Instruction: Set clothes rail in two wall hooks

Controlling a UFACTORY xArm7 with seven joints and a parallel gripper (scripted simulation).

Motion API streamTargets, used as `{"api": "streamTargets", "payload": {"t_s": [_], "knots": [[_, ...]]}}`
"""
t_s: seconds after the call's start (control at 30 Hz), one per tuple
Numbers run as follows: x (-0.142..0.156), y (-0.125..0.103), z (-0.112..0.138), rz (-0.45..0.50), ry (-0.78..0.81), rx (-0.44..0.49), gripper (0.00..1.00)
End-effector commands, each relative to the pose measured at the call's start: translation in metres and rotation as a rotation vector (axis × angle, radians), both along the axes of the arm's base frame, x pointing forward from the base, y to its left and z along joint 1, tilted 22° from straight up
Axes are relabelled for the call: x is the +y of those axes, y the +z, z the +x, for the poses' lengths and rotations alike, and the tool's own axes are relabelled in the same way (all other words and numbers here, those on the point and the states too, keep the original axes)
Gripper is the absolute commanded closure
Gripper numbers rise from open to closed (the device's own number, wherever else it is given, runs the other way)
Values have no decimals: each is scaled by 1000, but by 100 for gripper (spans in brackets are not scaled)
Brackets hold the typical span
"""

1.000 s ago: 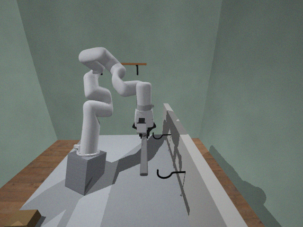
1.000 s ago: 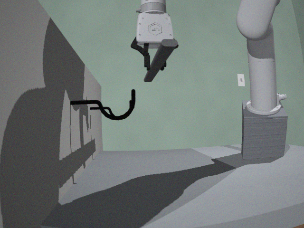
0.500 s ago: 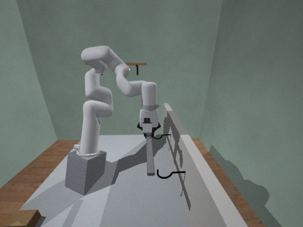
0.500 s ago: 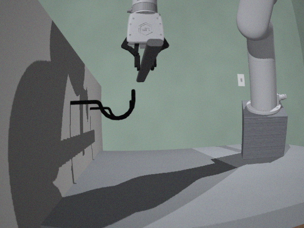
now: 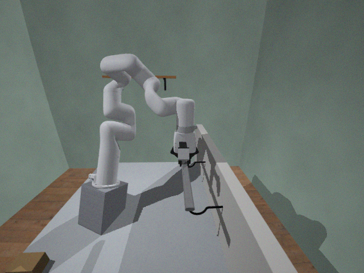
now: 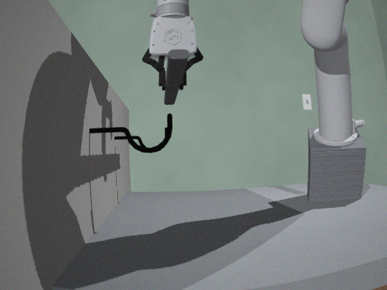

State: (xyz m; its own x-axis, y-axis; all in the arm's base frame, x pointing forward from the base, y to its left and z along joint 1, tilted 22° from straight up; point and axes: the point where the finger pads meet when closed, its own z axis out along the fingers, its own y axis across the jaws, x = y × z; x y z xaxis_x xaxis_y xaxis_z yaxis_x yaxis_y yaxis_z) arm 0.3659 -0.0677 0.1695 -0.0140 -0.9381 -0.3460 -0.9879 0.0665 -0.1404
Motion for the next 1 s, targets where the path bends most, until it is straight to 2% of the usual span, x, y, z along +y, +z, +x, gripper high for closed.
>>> {"api": "streamTargets", "payload": {"t_s": [0.0, 0.67, 0.97], "knots": [[-2, 2, 9, -2, -2, -3, 100], [-4, 8, 45, -2, -2, -3, 100], [-4, 8, 45, -2, -2, -3, 100]]}}
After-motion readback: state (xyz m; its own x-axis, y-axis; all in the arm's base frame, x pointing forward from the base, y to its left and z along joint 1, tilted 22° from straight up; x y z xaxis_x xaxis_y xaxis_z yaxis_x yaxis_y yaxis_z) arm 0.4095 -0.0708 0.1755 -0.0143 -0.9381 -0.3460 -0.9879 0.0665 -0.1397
